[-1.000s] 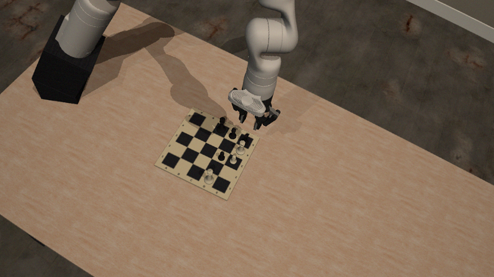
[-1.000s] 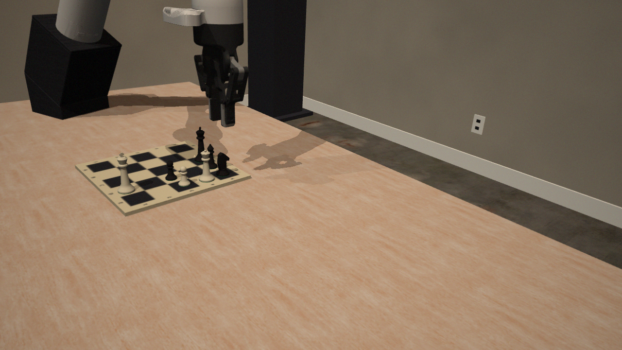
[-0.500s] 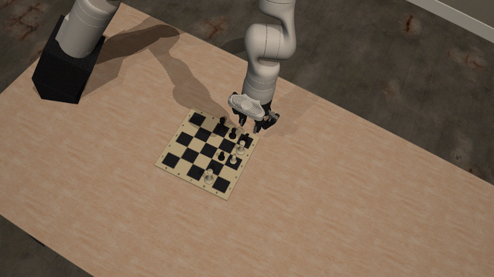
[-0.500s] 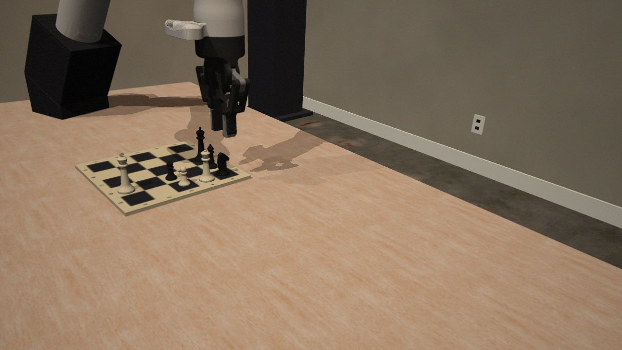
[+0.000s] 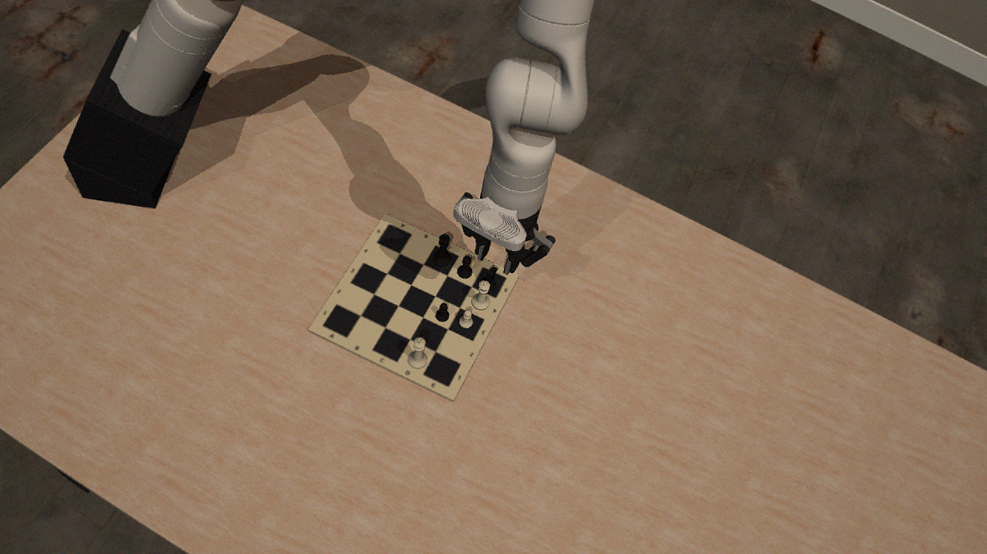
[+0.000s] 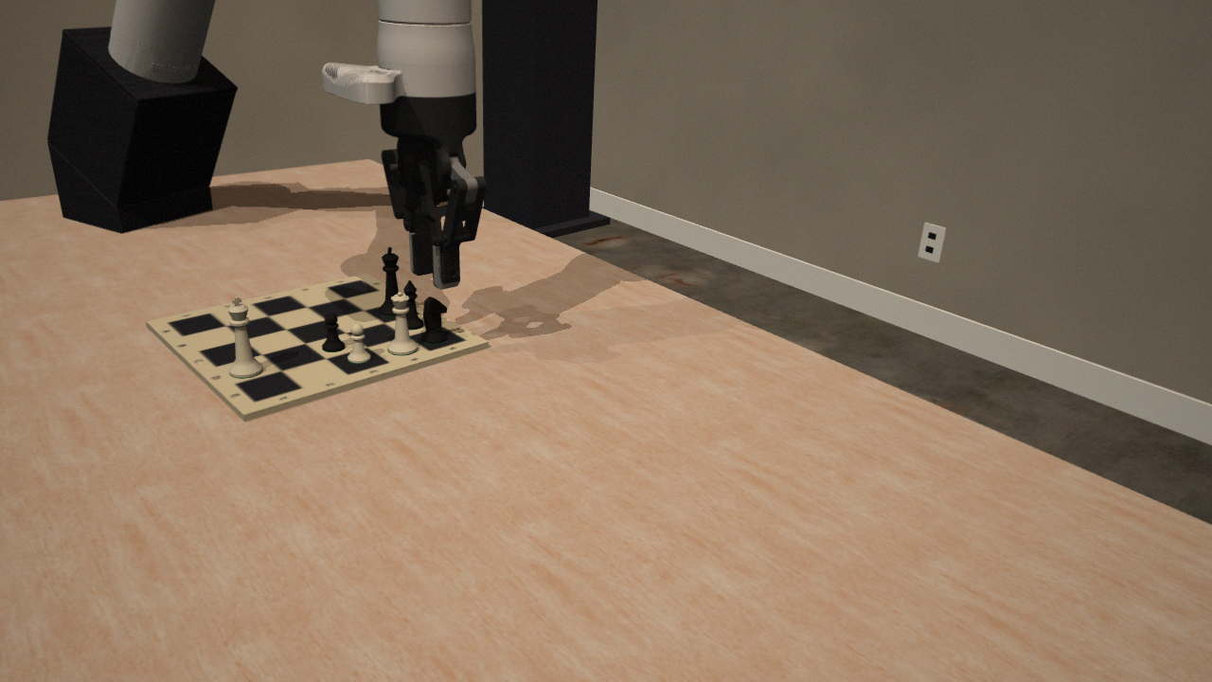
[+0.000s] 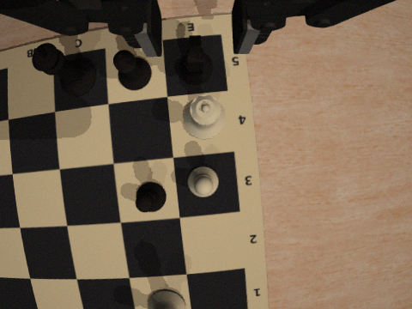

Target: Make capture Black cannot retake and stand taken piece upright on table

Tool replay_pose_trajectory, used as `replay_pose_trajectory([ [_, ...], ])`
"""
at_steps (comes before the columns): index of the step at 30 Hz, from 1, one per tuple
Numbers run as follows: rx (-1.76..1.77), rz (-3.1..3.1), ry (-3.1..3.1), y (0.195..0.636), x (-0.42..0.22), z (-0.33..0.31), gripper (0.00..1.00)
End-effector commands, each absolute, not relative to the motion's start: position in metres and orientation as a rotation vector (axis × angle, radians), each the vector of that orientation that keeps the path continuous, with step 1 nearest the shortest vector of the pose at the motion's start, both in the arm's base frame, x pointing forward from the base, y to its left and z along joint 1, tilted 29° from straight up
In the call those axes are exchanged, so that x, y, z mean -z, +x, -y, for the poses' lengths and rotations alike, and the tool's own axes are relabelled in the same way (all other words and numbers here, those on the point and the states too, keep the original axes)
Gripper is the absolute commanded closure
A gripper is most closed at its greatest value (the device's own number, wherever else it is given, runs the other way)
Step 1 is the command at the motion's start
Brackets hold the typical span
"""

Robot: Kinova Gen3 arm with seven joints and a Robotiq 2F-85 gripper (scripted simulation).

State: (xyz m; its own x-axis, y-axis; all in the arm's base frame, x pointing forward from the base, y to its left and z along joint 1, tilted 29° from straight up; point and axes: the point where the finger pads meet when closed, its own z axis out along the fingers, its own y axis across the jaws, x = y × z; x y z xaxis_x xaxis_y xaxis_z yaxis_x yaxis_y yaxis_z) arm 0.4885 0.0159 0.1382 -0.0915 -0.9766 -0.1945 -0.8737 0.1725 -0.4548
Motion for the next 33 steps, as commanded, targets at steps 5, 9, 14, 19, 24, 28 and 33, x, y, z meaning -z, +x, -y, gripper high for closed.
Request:
replay_pose_trajectory([
  [5,0.307,-2.016,-1.742,0.49,-0.1321,-0.0142,0.63],
  [9,0.307,-2.016,-1.742,0.4904,-0.1315,-0.0142,0.63],
  [14,0.307,-2.016,-1.742,0.4907,-0.1309,-0.0143,0.63],
  [19,0.307,-2.016,-1.742,0.4907,-0.1309,-0.0143,0.63],
  [24,0.307,-2.016,-1.742,0.4907,-0.1309,-0.0143,0.63],
  [28,0.307,-2.016,-1.742,0.4907,-0.1309,-0.0143,0.63],
  [33,0.307,-2.016,-1.742,0.4907,-0.1309,-0.0143,0.63],
])
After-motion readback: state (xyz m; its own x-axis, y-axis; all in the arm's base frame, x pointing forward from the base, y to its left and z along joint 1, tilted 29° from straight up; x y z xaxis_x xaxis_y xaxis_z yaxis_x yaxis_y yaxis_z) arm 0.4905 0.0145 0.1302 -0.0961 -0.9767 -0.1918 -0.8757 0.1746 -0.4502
